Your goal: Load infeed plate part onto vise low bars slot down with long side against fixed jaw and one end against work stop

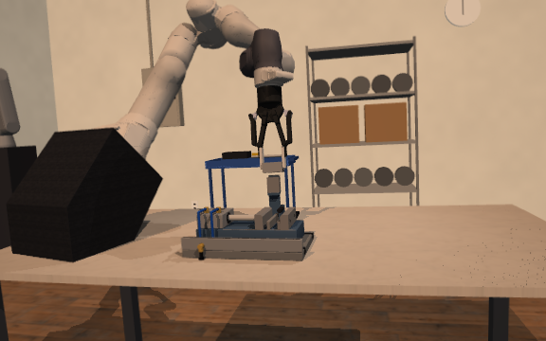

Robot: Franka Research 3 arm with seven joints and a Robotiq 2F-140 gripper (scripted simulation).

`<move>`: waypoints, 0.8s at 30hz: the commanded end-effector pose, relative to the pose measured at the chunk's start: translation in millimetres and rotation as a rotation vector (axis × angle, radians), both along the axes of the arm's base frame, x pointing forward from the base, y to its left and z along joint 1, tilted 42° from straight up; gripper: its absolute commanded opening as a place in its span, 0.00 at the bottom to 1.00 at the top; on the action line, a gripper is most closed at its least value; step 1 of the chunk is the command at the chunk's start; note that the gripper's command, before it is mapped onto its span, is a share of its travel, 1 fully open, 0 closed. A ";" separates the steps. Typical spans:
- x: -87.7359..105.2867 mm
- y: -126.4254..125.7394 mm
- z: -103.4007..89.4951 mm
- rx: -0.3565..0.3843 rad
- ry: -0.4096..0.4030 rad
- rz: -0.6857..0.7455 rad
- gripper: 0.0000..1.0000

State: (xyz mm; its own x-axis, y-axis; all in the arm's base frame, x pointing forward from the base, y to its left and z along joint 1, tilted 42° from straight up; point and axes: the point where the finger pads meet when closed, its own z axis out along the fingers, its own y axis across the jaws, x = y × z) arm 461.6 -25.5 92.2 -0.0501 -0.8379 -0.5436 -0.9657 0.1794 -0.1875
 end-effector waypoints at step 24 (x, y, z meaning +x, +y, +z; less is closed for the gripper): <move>-2.2 9.3 1.4 0.099 -0.064 0.122 0.00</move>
